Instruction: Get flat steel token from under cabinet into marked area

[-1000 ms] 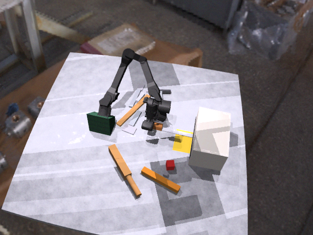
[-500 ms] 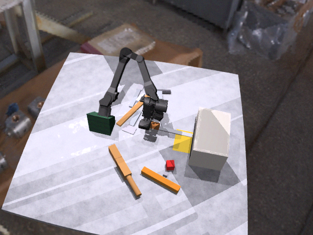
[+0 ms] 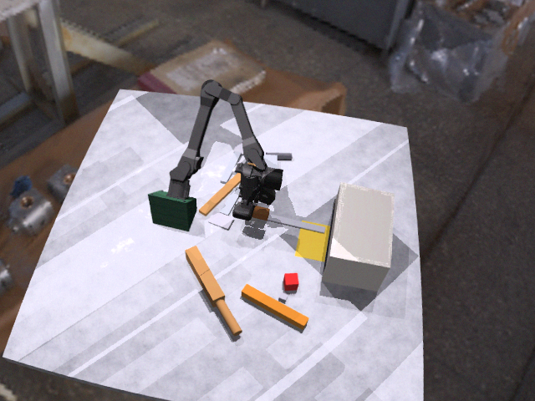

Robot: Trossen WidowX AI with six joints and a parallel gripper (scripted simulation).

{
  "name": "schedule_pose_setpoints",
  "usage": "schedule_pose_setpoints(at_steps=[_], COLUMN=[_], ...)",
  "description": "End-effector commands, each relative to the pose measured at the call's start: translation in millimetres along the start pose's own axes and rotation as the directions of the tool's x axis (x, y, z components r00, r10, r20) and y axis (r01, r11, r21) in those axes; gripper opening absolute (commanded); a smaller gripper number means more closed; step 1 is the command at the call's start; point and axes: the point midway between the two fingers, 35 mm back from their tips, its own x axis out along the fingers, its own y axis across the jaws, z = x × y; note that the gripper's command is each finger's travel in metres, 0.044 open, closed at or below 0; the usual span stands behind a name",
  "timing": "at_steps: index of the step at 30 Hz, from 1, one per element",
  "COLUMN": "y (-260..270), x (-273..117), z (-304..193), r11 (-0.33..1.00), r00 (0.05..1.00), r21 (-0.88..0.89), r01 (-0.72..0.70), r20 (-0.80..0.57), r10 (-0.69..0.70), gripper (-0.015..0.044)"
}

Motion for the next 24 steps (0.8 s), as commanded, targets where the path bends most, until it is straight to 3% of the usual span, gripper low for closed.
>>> schedule_pose_setpoints(at_steps=[1,24], y=[1,23], x=[0,-2], z=[0,-1], r11=[1.0,0.996], r00=[1.0,1.0], r21=[0.004,0.088], r01=[0.0,0.0], r20=[-0.001,-0.004], r10=[0.0,0.001], gripper=[0.0,0.0])
